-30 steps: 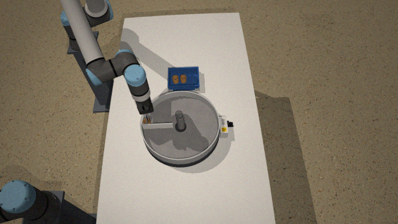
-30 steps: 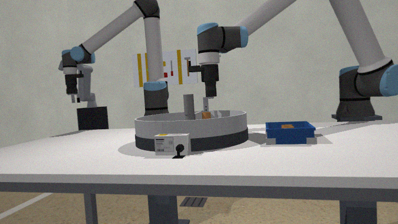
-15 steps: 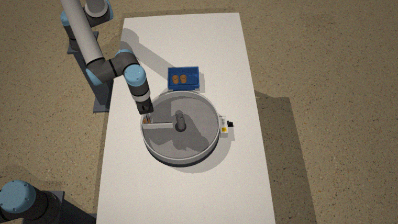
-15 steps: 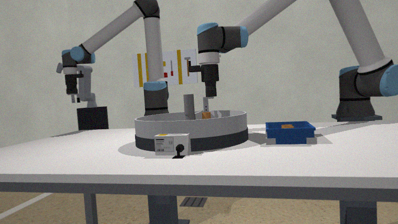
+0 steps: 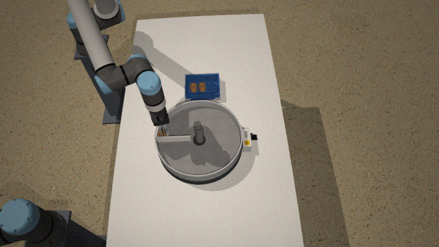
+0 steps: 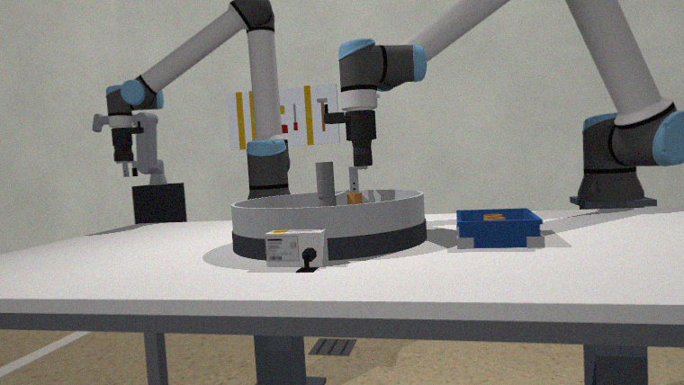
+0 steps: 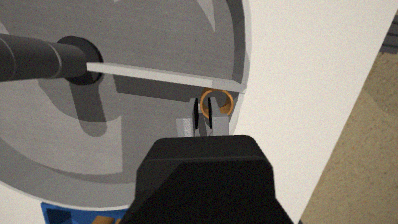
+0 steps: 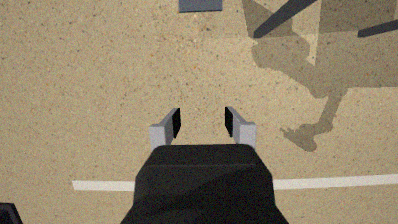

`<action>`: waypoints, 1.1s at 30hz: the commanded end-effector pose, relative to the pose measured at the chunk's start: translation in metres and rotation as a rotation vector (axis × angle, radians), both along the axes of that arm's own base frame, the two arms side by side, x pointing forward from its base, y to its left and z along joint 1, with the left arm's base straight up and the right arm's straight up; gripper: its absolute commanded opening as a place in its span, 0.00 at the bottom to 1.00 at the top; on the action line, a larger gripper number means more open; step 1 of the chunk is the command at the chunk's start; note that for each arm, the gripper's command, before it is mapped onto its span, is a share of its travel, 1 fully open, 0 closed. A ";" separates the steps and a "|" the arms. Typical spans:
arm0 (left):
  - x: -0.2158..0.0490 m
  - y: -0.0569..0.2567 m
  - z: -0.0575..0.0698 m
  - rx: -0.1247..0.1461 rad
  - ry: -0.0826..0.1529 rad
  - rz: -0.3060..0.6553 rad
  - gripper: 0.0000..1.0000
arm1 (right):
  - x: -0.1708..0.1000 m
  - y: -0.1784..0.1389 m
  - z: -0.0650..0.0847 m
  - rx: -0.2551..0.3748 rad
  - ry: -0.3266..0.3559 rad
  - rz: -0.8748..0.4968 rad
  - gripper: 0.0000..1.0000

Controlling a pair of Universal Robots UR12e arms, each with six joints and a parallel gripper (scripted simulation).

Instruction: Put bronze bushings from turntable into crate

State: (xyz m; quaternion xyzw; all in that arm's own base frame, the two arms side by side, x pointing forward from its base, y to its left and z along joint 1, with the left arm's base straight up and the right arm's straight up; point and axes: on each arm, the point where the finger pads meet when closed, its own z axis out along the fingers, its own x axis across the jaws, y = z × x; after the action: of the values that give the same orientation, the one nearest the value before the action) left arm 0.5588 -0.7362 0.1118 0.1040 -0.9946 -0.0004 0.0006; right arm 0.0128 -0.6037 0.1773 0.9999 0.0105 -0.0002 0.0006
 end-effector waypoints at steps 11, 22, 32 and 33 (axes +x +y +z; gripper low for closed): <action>0.001 -0.001 0.004 -0.004 -0.003 0.001 0.36 | 0.001 0.000 0.000 0.001 0.000 0.001 1.00; 0.001 -0.001 0.004 -0.004 -0.003 0.001 0.36 | 0.001 0.000 0.000 0.001 0.000 0.001 1.00; 0.002 -0.003 0.005 -0.005 -0.003 0.001 0.36 | 0.001 0.000 0.000 0.001 0.000 0.001 1.00; 0.002 -0.003 0.005 -0.005 -0.003 0.001 0.36 | 0.001 0.000 0.000 0.001 0.000 0.001 1.00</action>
State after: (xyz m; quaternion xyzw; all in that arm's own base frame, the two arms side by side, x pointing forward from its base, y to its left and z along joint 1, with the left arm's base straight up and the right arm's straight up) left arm 0.5587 -0.7359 0.1119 0.1040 -0.9946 -0.0010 0.0008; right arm 0.0128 -0.6037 0.1773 0.9999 0.0105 -0.0002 0.0006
